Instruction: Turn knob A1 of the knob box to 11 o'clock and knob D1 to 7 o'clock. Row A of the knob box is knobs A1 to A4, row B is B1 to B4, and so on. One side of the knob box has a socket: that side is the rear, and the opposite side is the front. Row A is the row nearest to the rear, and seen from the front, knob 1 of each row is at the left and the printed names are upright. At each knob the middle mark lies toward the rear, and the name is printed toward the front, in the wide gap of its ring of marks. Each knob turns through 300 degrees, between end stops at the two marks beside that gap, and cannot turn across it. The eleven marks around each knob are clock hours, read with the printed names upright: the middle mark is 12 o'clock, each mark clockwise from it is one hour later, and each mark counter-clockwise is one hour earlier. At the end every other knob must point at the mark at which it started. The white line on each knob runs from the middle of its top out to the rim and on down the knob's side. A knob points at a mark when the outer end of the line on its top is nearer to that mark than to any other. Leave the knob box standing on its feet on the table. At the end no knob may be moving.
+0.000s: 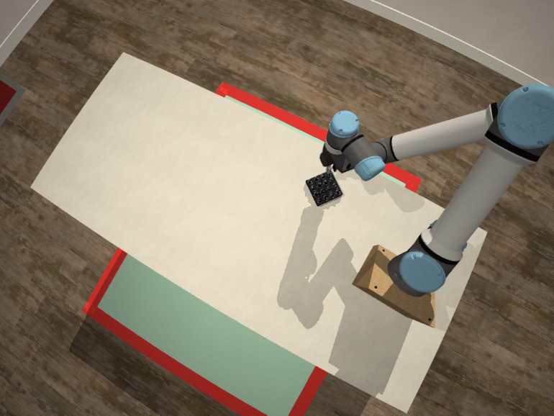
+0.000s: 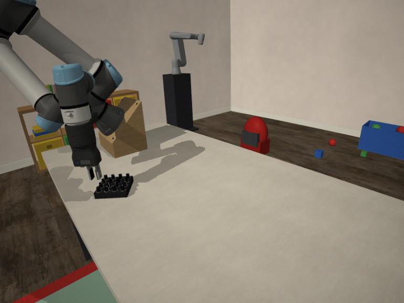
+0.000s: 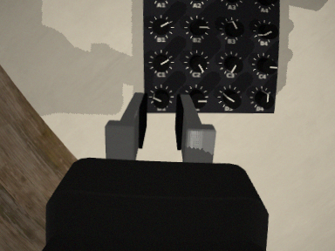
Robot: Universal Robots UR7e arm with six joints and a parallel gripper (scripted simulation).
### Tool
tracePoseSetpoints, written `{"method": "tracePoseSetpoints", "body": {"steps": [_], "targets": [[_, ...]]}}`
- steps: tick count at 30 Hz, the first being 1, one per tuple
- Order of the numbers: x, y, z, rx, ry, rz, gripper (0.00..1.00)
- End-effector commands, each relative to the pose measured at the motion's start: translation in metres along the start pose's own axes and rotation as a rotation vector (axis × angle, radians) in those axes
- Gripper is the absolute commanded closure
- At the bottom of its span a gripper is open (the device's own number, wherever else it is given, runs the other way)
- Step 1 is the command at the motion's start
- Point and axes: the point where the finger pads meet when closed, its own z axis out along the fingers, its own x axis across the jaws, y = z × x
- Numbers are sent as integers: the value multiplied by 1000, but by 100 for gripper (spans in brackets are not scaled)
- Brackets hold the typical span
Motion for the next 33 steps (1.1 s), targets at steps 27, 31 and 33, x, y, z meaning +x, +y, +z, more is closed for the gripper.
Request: {"method": "tracePoseSetpoints", "body": {"steps": [27,31,33], "targets": [[3,-3,-10,0,-1,781,54],[3,-3,-11,-1,-1,892,54],[3,-3,-12,-1,-1,948,54]]}}
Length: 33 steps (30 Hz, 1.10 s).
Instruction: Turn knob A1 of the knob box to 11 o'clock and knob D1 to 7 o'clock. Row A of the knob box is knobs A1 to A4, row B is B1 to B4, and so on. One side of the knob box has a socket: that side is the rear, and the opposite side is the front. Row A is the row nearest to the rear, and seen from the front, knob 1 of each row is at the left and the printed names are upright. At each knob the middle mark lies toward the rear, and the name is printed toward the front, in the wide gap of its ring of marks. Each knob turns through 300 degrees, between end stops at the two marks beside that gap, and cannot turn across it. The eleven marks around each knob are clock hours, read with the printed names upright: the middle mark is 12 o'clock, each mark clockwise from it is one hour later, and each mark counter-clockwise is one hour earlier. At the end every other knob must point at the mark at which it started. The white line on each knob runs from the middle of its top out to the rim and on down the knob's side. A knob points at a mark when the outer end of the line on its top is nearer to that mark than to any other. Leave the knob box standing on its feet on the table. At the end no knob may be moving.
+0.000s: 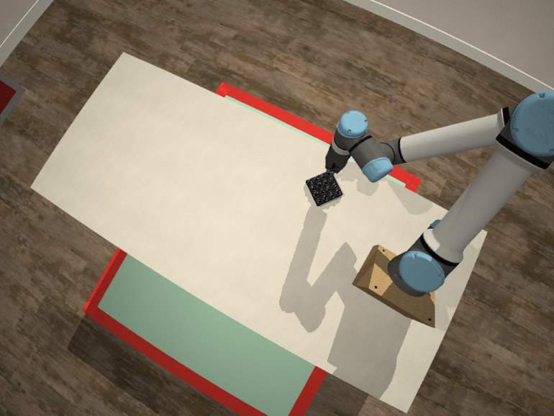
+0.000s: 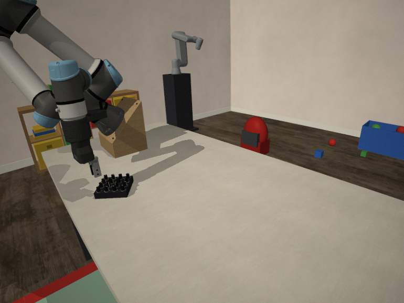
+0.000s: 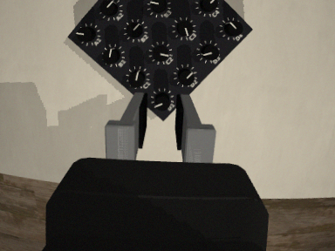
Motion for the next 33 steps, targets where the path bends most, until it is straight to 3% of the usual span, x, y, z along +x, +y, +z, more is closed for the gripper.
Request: {"method": "tracePoseSetpoints", "body": {"steps": [1,17,33], "targets": [[0,0,-2,-1,-8,129,54],[1,5,-7,-3,-8,560,54],[1,7,-8,-3,-7,660,54]]}}
